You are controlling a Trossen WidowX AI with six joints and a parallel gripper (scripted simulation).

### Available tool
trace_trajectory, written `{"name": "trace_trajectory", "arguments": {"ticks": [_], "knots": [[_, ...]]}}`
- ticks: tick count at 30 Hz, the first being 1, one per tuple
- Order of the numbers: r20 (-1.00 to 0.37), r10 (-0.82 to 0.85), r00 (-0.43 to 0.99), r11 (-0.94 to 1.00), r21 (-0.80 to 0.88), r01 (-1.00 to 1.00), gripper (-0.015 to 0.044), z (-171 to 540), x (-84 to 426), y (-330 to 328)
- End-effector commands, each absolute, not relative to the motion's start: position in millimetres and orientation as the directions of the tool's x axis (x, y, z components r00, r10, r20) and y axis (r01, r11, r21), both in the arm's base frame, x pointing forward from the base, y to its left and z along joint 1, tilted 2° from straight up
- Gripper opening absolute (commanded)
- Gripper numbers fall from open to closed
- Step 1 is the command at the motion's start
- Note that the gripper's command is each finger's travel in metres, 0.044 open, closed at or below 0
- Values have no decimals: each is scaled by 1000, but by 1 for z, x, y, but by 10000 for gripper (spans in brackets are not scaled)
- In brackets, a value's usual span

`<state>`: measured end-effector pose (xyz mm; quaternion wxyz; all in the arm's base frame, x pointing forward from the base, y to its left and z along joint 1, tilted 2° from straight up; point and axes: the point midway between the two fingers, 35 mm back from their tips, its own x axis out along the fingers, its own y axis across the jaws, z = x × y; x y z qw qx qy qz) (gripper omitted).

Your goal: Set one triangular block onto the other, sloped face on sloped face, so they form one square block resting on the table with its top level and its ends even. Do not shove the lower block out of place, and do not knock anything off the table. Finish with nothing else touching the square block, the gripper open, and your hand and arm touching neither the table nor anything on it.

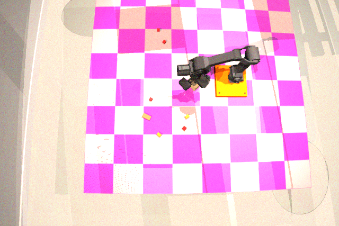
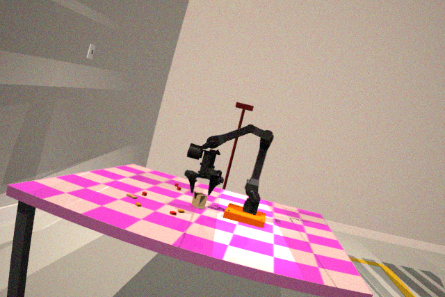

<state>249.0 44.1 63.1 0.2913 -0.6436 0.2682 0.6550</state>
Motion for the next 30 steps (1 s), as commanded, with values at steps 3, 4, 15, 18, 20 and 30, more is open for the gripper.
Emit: {"name": "trace_trajectory", "arguments": {"ticks": [3, 4, 15, 18, 20, 30], "knots": [[-999, 41, 29, -689, -49, -723, 440, 142, 250, 41], [-999, 41, 29, -689, -49, -723, 440, 149, 249, 41], [-998, 44, 48, -685, -65, -726, 440, 147, 252, 42], [-998, 44, 48, -685, -65, -726, 440, 147, 252, 42], [-998, 44, 48, -685, -65, -726, 440, 147, 252, 42], [-998, 44, 48, -685, -65, -726, 440, 147, 252, 42]]}}
